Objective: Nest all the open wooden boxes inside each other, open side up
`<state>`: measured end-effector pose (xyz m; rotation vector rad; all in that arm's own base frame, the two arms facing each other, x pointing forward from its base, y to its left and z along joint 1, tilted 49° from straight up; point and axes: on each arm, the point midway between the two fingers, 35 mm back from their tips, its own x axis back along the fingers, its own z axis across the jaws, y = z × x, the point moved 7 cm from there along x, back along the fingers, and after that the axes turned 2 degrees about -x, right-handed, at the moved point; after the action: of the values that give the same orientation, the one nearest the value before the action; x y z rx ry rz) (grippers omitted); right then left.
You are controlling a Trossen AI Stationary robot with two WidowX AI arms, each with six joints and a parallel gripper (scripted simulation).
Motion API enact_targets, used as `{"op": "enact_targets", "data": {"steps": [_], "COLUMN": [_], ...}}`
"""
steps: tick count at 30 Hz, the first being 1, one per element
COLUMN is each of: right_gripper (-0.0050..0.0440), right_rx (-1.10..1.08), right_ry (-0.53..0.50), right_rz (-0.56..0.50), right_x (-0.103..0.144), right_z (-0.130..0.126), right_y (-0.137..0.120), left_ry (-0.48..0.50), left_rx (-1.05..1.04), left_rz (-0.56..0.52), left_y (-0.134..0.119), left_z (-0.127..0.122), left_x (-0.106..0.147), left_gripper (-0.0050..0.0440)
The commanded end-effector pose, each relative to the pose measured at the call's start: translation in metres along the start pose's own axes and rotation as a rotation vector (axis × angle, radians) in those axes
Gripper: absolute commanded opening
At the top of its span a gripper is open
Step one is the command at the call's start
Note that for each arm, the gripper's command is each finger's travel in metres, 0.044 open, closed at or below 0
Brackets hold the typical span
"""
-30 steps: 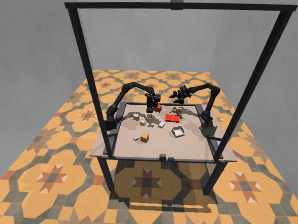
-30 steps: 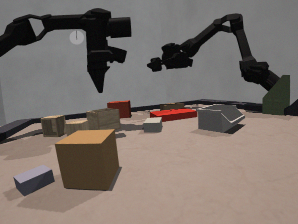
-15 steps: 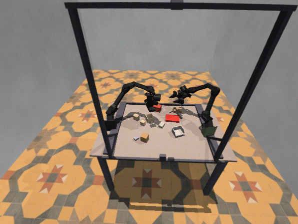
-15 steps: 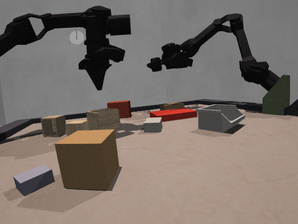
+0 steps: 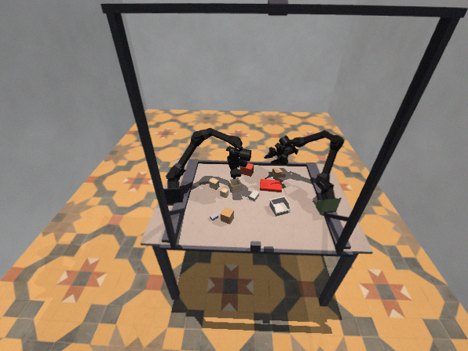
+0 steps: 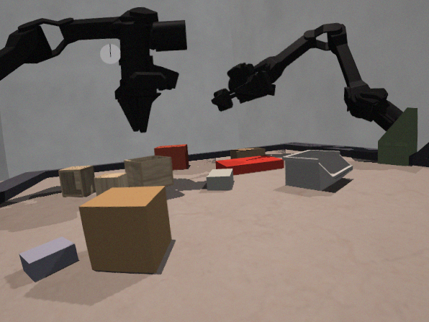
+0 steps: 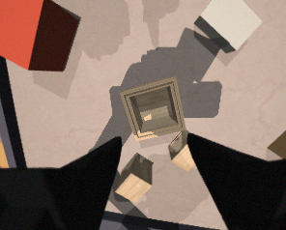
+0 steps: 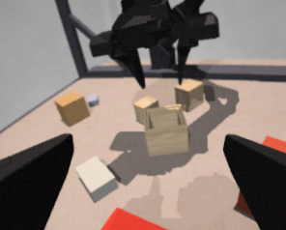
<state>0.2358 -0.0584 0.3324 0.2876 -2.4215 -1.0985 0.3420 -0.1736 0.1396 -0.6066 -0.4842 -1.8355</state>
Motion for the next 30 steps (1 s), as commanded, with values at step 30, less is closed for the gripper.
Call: {"op": "enact_targets", "data": {"steps": [30], "right_gripper": [0.0400], "right_rx": [-0.709], "right_ry": [0.100], "right_rz": [1.173], "right_x": [-0.134], "right_z": [0.161], "right_y": [-0.009], "left_ry": [0.440], "left_rx": [-1.303], "left_rz": [0.063], "left_y": [-0.100], "left_z": [-0.015], "left_x": [-0.024], "left_gripper": [0.0400]}}
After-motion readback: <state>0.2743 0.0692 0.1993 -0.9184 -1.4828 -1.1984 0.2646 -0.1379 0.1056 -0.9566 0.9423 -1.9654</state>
